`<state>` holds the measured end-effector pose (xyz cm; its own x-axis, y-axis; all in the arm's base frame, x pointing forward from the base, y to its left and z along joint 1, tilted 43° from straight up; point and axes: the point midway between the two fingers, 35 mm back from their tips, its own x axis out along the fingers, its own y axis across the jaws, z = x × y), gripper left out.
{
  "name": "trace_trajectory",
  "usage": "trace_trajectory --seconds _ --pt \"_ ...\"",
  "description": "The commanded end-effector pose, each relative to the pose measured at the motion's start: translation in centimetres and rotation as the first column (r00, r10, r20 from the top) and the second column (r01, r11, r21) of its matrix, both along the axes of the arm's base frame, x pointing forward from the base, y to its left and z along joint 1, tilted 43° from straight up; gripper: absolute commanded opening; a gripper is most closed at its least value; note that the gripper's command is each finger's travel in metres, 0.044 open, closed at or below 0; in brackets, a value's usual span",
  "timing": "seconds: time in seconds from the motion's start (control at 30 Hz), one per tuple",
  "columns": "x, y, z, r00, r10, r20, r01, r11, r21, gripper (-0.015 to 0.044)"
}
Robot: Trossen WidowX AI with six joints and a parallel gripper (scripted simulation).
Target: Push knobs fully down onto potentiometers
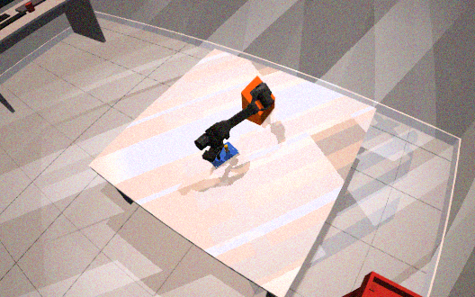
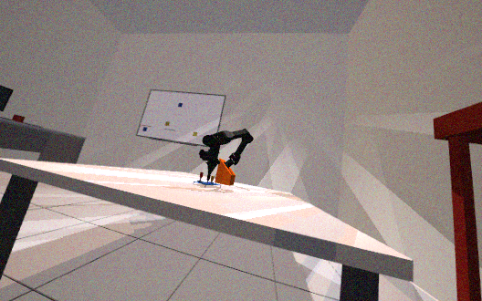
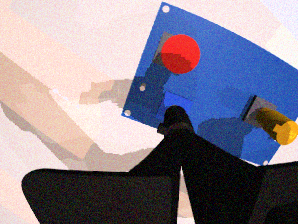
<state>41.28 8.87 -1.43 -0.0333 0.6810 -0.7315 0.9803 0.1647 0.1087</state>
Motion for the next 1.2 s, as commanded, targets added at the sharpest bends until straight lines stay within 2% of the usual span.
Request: trace_trajectory --seconds 0.0,1.17 --pt "-0.05 0.01 0.02 1.0 -0.002 -0.004 0.002 1.0 0.003 0.0" --pt "-0.07 0.36 -0.36 1.0 -0.002 -0.004 0.002 1.0 0.003 0.0"
